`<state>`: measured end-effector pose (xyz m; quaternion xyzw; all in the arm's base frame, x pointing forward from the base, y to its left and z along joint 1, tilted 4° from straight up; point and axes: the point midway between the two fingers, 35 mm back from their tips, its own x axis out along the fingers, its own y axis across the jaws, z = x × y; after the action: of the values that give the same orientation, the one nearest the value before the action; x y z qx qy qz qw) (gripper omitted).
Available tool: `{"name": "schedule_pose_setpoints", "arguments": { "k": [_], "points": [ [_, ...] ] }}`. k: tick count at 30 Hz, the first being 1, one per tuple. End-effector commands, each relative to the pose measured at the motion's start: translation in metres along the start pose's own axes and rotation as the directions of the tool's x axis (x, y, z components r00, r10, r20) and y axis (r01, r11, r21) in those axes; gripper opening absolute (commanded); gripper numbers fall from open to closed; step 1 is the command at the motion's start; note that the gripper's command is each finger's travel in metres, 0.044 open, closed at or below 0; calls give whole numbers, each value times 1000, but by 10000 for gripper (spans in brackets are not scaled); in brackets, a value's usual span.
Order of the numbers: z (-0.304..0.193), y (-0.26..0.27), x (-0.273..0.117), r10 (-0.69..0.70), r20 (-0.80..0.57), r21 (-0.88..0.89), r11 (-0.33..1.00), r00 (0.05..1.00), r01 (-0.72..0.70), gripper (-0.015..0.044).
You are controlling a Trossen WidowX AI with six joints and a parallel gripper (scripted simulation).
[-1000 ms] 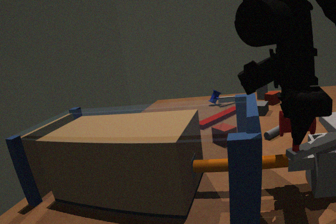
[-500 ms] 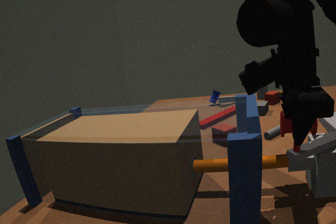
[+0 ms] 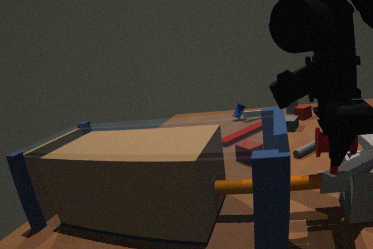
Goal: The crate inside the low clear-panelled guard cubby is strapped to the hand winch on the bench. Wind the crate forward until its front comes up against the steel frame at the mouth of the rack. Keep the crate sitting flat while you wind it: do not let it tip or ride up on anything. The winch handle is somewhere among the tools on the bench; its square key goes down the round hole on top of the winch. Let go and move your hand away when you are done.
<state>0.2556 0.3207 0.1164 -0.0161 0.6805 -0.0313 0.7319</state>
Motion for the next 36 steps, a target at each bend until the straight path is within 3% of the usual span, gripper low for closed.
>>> {"name": "schedule_pose_setpoints", "arguments": {
  "k": [1, 36],
  "points": [
    [-19, 18, 1, 31, -27, -34, 999, 999, -32, 0],
    [-51, 35, 0, 32, -29, -34, 999, 999, -33, 0]
  ]
}}
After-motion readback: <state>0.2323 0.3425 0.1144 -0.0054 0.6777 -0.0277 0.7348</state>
